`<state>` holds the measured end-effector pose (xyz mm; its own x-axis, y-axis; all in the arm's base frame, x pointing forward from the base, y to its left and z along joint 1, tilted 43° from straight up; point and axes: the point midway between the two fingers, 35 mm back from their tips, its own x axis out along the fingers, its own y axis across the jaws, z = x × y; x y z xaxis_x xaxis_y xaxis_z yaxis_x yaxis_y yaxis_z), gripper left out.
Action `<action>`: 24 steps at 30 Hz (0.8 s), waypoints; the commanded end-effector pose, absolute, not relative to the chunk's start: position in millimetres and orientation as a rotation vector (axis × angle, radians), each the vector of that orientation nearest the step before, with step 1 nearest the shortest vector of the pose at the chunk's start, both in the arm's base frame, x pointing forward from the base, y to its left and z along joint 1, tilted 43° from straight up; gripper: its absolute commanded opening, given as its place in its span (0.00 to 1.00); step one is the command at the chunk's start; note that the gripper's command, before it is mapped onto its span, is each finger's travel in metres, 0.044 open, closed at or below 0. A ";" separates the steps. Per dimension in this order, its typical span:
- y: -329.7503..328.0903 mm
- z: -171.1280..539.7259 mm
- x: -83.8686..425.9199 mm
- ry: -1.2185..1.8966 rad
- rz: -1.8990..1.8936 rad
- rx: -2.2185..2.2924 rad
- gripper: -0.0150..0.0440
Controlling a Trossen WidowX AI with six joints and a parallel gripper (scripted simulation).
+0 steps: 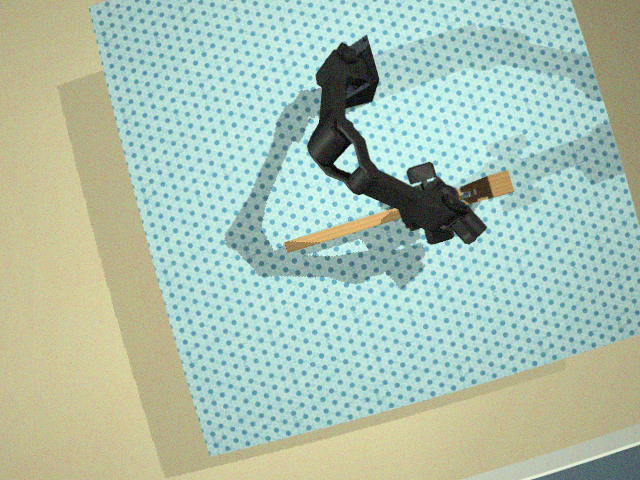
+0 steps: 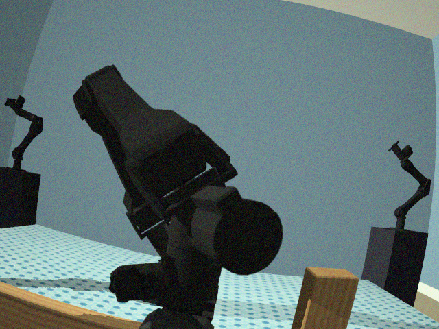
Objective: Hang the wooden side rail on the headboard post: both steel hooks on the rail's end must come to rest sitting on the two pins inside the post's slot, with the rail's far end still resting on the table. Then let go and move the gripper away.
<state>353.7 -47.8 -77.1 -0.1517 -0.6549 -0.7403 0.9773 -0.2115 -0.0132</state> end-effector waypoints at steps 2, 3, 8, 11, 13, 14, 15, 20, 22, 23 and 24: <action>-41.9 -72.9 358.5 0.599 -1.657 0.741 0.25; -41.8 -72.8 358.5 0.599 -1.657 0.741 0.25; -41.3 -72.2 358.7 0.599 -1.657 0.741 0.25; -40.9 -71.8 358.7 0.599 -1.657 0.741 0.25; -40.7 -71.6 358.8 0.599 -1.657 0.741 0.25; -40.6 -71.4 358.8 0.599 -1.657 0.741 0.25; -40.5 -71.3 358.8 0.599 -1.657 0.741 0.25; -40.0 -70.7 358.9 0.599 -1.657 0.741 0.25; -39.7 -70.4 359.0 0.599 -1.657 0.741 0.25; -39.6 -70.3 359.0 0.599 -1.657 0.741 0.25; -39.5 -70.2 359.0 0.599 -1.657 0.741 0.25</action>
